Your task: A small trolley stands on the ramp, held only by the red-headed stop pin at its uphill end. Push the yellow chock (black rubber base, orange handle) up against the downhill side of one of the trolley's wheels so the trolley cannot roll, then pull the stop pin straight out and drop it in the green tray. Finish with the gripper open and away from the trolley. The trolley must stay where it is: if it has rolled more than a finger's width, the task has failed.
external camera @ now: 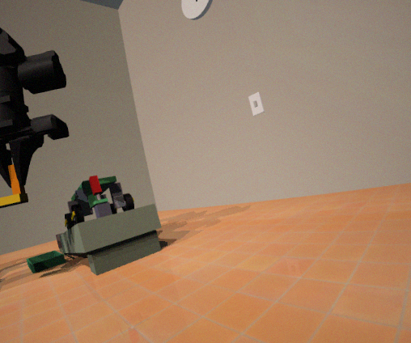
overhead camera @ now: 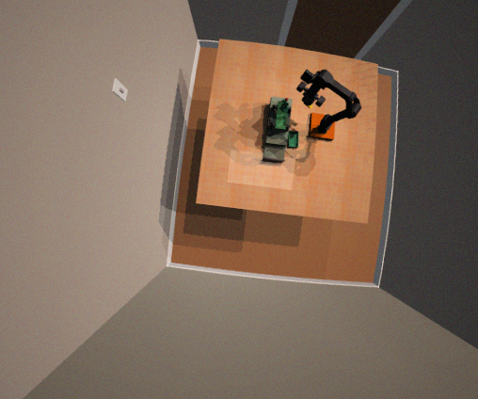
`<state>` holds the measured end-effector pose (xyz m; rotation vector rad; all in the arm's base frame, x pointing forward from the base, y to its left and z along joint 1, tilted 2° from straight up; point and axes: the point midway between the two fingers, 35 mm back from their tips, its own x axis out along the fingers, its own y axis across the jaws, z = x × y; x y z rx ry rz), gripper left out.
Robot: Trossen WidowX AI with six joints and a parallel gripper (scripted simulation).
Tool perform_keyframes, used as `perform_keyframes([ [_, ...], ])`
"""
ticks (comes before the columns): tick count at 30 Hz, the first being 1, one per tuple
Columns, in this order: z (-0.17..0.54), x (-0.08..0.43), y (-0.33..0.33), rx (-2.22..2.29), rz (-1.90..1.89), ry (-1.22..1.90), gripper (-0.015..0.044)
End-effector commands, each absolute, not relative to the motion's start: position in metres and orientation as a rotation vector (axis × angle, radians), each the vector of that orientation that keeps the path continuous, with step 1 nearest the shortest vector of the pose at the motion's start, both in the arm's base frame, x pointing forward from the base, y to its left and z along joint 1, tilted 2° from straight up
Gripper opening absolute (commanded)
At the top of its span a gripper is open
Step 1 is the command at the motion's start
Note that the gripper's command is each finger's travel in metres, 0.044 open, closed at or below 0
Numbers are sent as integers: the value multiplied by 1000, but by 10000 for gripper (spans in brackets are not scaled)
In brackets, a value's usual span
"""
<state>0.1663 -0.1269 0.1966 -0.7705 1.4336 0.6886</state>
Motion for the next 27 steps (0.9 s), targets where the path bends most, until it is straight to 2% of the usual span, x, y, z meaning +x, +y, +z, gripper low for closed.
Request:
perform_keyframes([
  [1, 197, 166, -127, -869, 780, 1403, 0],
  [12, 197, 166, -127, -1145, 1051, 1281, 0],
  [27, 194, 175, -105, -1174, 1081, 1263, 0],
])
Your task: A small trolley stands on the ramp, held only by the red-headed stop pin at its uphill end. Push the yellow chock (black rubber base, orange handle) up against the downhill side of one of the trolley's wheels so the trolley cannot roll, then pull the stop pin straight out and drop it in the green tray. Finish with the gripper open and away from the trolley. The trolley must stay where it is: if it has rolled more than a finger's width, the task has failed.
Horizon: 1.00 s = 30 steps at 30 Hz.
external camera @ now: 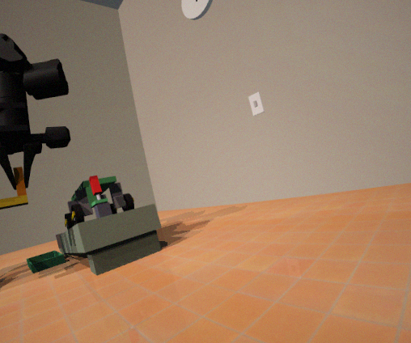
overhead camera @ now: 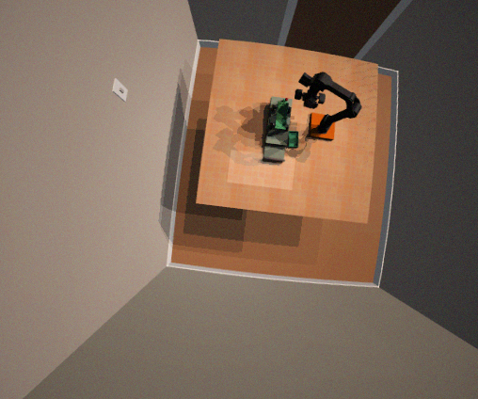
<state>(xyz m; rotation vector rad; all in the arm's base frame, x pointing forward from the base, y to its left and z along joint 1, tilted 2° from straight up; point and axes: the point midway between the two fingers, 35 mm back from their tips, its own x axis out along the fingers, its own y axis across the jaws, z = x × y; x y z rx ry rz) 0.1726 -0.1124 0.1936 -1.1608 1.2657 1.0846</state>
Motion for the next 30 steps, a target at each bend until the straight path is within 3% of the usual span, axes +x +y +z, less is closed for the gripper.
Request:
perform_keyframes([
  [1, 193, 176, -102, -1176, 1083, 1261, 0],
  [30, 184, 207, -14, -1177, 1093, 1249, 0],
])
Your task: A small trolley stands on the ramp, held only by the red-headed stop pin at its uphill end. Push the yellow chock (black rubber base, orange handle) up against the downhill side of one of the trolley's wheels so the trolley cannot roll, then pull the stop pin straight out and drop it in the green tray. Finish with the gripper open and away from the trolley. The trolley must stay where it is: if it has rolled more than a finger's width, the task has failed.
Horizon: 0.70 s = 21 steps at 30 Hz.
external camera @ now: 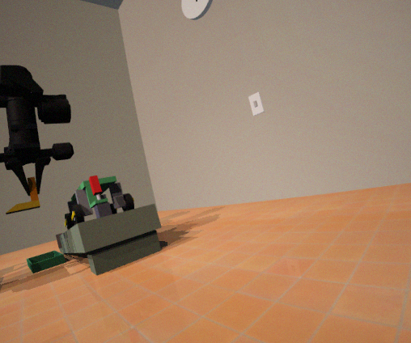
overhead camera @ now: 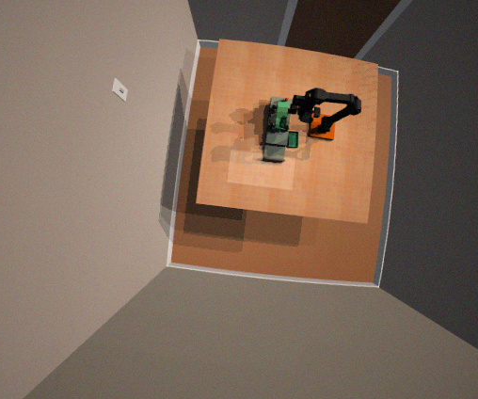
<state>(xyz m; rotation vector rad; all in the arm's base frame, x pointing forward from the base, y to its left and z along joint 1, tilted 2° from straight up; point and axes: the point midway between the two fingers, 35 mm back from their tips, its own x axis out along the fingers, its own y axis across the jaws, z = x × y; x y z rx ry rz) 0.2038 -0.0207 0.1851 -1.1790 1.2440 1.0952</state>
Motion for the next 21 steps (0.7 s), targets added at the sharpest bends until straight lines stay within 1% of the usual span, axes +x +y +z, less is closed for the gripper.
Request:
perform_keyframes([
  [1, 184, 208, -10, -1177, 1093, 1248, 0],
  [21, 178, 229, 62, -1172, 1095, 1242, 0],
])
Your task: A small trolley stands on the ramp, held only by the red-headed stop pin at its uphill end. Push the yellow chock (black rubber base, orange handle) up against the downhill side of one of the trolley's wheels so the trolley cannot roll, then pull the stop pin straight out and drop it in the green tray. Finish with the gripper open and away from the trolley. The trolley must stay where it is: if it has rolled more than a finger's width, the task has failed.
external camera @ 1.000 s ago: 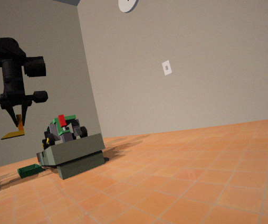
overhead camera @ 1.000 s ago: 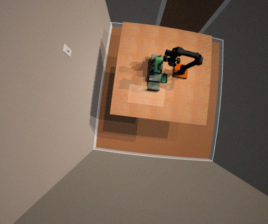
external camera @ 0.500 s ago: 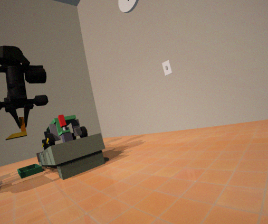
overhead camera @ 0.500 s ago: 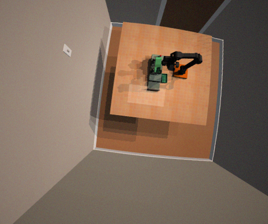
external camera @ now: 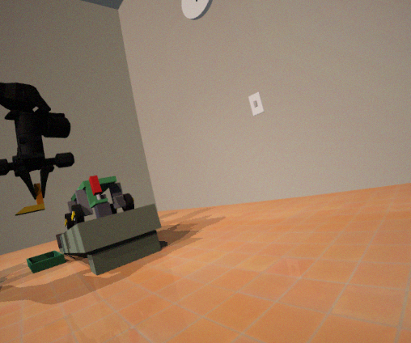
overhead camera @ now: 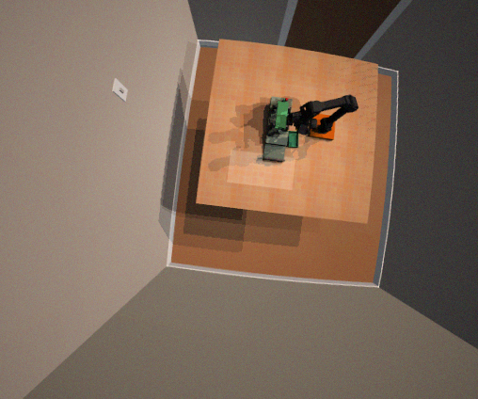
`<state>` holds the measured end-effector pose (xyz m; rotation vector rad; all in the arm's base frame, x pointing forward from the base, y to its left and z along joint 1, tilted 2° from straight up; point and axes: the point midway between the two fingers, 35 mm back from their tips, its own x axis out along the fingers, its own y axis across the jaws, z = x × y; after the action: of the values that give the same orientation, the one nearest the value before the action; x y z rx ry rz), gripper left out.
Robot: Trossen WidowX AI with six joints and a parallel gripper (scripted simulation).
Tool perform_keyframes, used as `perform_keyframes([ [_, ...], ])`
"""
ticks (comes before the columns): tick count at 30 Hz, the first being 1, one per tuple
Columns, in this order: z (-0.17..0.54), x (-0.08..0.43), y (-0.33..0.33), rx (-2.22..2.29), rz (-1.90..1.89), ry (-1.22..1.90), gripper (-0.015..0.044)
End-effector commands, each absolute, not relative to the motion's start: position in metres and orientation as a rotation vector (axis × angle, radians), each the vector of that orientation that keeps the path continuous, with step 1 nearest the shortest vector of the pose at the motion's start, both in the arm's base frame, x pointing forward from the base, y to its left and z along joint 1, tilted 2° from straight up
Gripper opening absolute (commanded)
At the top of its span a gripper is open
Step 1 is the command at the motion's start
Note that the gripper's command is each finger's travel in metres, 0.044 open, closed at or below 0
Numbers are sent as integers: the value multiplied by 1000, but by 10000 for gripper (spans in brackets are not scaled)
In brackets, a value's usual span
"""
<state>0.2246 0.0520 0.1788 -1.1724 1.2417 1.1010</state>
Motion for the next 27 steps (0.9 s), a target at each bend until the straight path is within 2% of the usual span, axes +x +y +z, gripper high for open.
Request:
perform_keyframes([
  [1, 178, 231, 66, -1172, 1096, 1242, 0],
  [19, 174, 258, 140, -1167, 1098, 1236, 0],
  [27, 174, 259, 141, -1340, 1258, 1153, 0],
])
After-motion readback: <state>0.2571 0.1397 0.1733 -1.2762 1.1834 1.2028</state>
